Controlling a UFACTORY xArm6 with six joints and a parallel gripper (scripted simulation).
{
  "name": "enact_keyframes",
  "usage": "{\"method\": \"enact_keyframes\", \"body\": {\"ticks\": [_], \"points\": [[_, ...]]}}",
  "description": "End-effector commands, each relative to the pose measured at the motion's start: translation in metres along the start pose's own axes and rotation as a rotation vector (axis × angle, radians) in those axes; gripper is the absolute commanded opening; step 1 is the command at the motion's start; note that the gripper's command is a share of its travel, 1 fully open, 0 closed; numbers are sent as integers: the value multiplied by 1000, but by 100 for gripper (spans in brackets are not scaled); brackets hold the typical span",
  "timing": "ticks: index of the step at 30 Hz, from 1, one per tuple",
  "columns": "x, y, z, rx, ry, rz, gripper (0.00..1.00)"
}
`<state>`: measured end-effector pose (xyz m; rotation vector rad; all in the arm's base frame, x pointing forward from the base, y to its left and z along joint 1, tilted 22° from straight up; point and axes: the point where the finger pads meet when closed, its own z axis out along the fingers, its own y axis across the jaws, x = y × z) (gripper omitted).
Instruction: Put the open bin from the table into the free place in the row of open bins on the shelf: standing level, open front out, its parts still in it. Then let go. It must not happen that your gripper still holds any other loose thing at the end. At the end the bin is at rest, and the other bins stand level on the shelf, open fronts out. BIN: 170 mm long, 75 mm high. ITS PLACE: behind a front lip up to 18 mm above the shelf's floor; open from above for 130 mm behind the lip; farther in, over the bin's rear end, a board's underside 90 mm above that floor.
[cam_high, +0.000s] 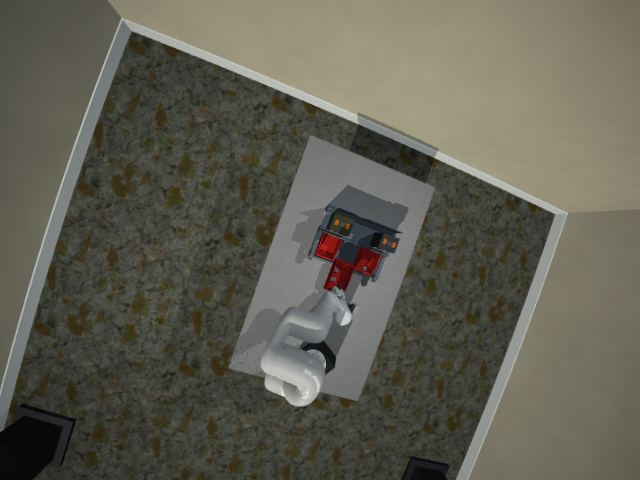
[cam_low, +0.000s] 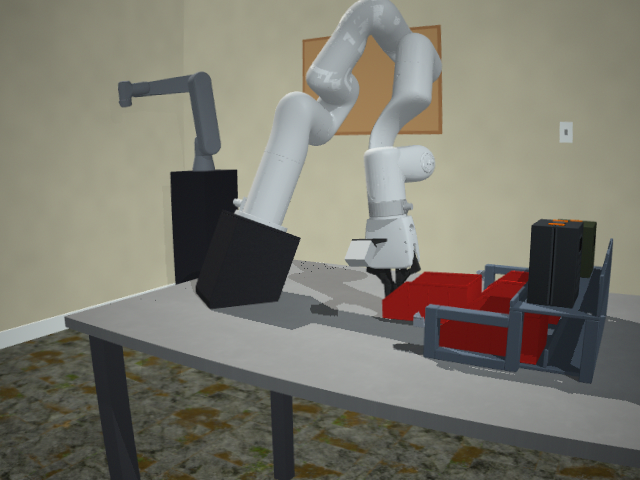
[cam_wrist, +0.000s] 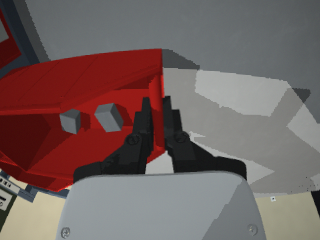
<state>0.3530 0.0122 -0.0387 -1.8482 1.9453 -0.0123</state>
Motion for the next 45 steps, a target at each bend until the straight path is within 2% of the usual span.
{"method": "enact_keyframes", "body": {"ticks": [1,7,19,24,36,41,45], "points": [[0,-1,0,2,0,0,0],[0,-2,-12,2,0,0,0],[0,-2,-12,2,0,0,0],[0,-2,-12,-58,0,0,0],[0,-2,-12,-58,0,0,0],[0,-2,-12,-107,0,0,0],[0,-2,-12,-107,0,0,0]]}}
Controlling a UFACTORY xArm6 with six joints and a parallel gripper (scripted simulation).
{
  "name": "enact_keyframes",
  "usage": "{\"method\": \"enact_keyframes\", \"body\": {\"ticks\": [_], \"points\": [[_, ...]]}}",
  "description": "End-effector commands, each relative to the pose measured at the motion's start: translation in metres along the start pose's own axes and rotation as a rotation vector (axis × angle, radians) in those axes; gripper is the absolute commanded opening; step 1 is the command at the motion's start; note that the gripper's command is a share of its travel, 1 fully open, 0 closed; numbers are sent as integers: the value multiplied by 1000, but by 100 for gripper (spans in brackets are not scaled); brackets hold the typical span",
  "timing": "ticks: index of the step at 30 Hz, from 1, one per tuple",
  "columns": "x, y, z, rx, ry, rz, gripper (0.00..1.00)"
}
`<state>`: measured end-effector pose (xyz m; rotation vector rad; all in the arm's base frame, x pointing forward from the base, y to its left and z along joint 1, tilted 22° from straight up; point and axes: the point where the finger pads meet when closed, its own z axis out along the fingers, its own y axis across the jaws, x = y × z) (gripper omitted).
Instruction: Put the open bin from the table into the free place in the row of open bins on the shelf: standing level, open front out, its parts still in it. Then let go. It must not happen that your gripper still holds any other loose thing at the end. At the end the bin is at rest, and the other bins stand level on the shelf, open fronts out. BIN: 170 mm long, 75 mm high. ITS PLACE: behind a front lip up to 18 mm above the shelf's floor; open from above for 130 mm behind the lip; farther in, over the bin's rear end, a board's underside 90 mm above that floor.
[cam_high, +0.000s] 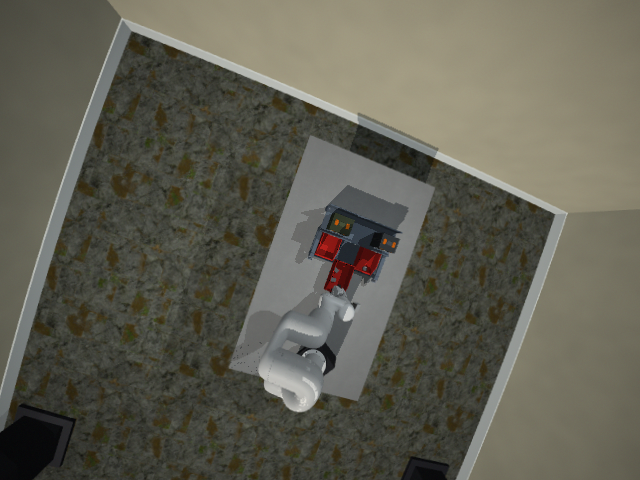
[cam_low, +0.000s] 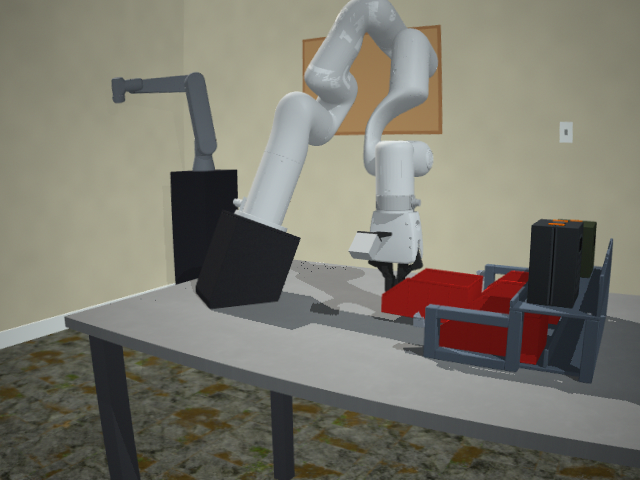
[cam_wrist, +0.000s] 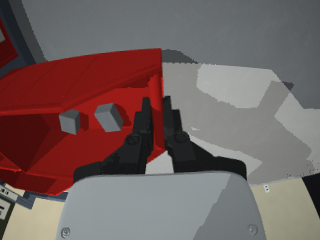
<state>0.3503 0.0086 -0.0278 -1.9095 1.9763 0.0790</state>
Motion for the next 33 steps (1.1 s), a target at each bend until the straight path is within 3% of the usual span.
{"method": "enact_keyframes", "body": {"ticks": [1,33], "points": [[0,-1,-1,-13,-1,1,0],[0,-21,0,-13,-1,1,0]]}}
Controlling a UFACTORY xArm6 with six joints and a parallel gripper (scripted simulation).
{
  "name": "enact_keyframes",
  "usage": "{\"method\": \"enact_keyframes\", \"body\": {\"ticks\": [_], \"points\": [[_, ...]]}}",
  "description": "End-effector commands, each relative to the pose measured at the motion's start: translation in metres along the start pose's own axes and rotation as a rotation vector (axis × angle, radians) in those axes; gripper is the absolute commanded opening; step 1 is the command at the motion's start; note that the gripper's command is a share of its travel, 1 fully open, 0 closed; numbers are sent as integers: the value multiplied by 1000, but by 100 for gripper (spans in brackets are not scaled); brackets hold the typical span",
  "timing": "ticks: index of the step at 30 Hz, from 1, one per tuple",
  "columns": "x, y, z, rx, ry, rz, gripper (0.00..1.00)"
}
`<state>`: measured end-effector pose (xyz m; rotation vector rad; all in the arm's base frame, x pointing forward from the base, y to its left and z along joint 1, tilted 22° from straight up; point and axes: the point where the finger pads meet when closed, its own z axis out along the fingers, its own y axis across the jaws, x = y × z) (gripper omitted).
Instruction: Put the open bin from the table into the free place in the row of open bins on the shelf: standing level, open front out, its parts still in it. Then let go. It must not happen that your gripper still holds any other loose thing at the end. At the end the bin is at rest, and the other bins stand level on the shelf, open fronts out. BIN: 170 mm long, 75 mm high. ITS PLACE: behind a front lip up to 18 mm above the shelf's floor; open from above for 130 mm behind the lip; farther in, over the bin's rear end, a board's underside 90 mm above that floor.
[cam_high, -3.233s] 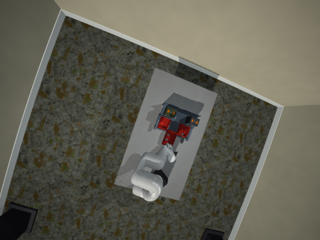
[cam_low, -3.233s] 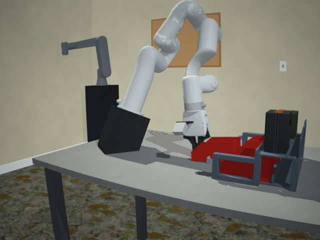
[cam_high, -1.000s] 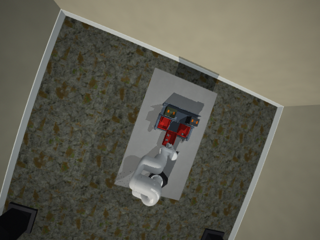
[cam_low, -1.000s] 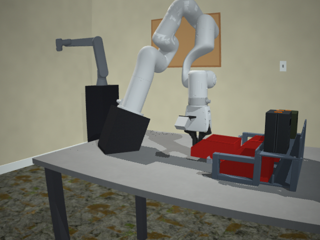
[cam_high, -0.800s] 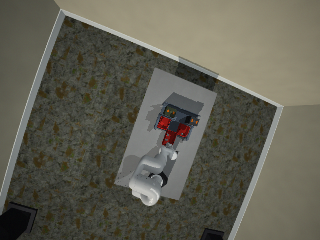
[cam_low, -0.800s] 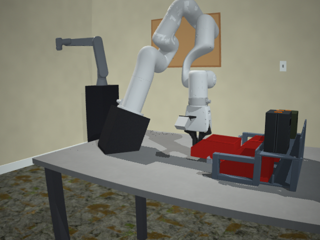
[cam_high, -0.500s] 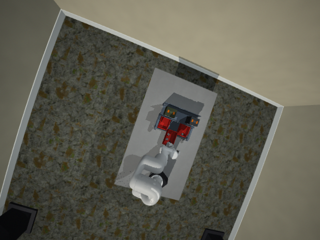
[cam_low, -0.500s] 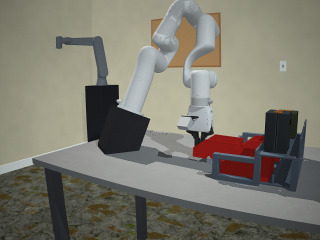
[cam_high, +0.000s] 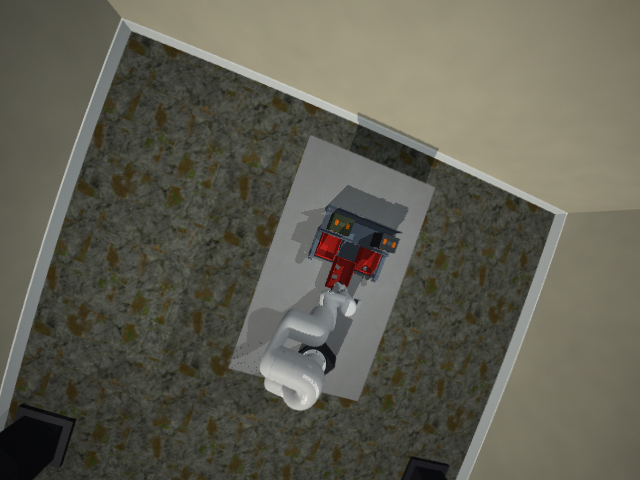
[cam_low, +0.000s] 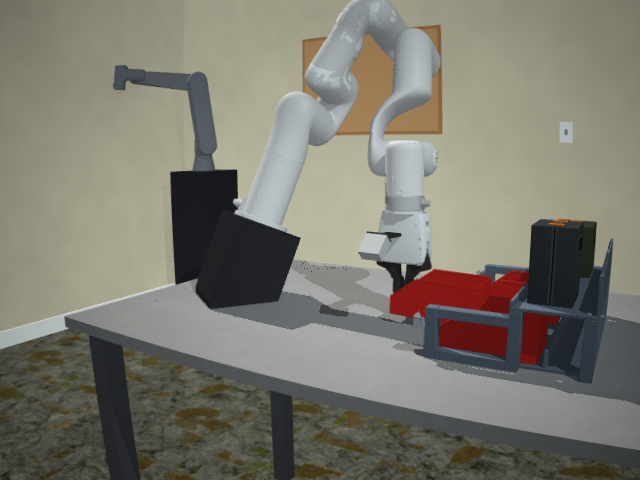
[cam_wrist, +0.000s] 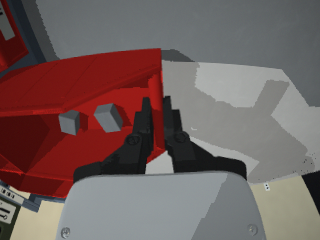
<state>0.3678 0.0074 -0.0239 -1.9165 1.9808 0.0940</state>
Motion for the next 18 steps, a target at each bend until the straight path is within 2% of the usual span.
{"method": "enact_keyframes", "body": {"ticks": [1,18], "points": [[0,-3,0,1,0,0,0],[0,-13,0,1,0,0,0]]}}
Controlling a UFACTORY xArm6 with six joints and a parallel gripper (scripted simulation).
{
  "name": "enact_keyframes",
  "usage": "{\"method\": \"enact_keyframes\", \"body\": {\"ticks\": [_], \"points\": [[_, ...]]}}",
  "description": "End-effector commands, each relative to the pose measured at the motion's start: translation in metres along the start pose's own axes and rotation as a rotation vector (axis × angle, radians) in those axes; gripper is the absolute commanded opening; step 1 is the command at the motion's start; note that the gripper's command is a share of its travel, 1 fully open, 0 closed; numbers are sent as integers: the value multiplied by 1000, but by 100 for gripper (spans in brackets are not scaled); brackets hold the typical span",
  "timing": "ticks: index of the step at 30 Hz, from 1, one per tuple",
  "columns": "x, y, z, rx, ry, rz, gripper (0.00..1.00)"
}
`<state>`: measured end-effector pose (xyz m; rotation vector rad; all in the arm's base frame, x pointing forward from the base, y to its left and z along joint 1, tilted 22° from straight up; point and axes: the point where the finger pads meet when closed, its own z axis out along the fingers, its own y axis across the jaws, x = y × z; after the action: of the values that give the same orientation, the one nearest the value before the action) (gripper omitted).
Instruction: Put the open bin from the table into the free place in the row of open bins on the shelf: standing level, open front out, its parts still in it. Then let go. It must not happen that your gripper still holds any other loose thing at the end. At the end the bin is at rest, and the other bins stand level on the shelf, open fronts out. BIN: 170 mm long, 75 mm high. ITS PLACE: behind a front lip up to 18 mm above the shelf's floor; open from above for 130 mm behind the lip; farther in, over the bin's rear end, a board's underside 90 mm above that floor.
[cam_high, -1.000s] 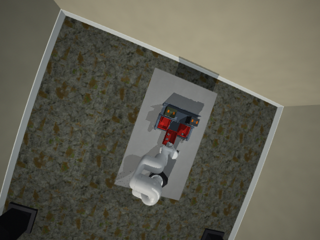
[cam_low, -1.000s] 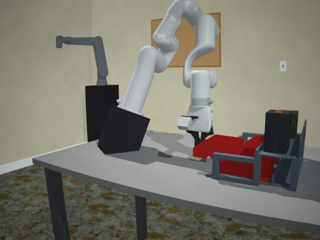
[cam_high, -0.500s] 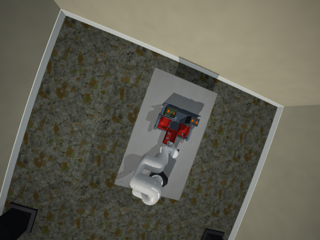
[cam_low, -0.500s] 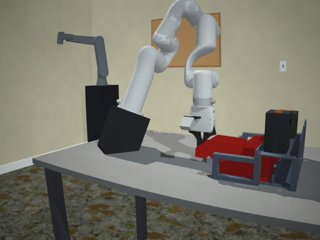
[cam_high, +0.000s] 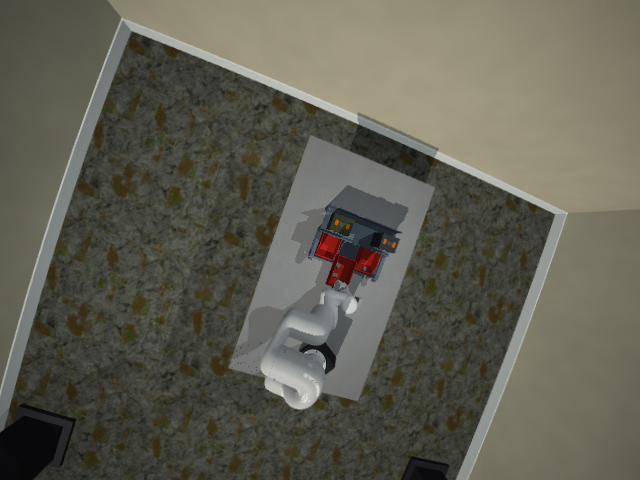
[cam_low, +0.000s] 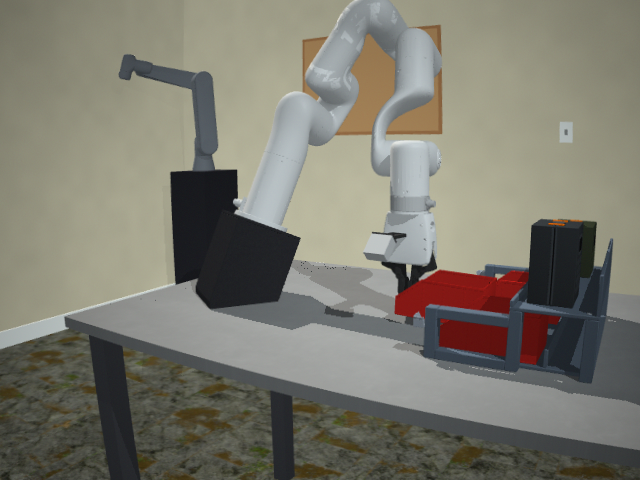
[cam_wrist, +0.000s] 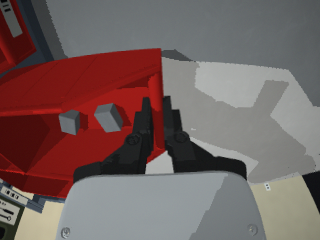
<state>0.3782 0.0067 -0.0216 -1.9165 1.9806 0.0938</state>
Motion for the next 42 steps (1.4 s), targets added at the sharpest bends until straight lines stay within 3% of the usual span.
{"method": "enact_keyframes", "body": {"ticks": [1,42], "points": [[0,-2,0,1,0,0,0],[0,-22,0,1,0,0,0]]}}
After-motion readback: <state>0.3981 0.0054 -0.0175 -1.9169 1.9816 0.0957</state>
